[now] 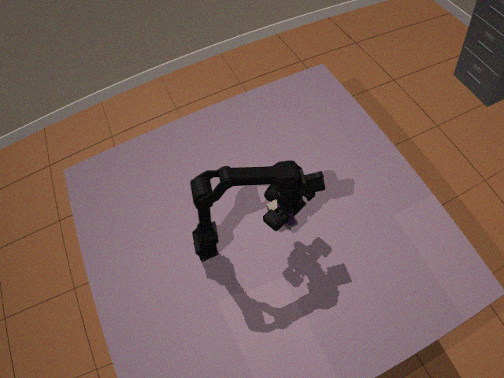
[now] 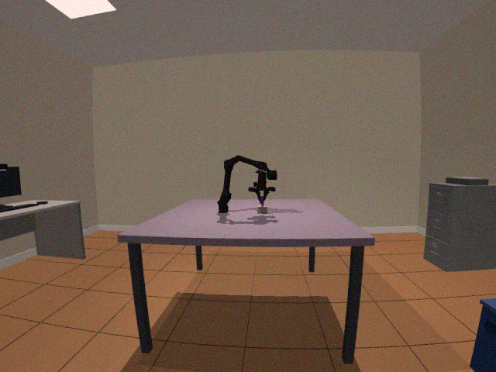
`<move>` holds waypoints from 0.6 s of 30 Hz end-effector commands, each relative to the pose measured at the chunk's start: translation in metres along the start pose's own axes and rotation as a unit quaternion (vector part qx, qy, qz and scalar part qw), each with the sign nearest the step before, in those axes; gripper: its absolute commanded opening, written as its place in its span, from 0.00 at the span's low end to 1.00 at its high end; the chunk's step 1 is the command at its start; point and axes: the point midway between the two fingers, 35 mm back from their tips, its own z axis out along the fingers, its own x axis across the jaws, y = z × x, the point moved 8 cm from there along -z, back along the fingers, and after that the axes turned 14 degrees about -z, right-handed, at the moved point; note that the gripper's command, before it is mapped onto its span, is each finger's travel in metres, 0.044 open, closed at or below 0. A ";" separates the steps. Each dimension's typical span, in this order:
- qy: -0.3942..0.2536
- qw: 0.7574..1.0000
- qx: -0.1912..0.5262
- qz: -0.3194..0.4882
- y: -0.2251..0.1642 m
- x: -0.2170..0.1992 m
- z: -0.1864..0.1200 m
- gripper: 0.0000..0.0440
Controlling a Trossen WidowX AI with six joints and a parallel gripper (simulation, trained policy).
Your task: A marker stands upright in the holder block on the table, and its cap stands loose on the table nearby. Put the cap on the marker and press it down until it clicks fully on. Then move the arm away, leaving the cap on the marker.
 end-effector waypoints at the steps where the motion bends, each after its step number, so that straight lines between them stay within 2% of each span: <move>1: -0.015 1.000 0.007 -0.006 0.008 -0.009 -0.014 0.18; 18: -0.019 0.999 -0.001 -0.040 0.051 -0.045 -0.036 0.12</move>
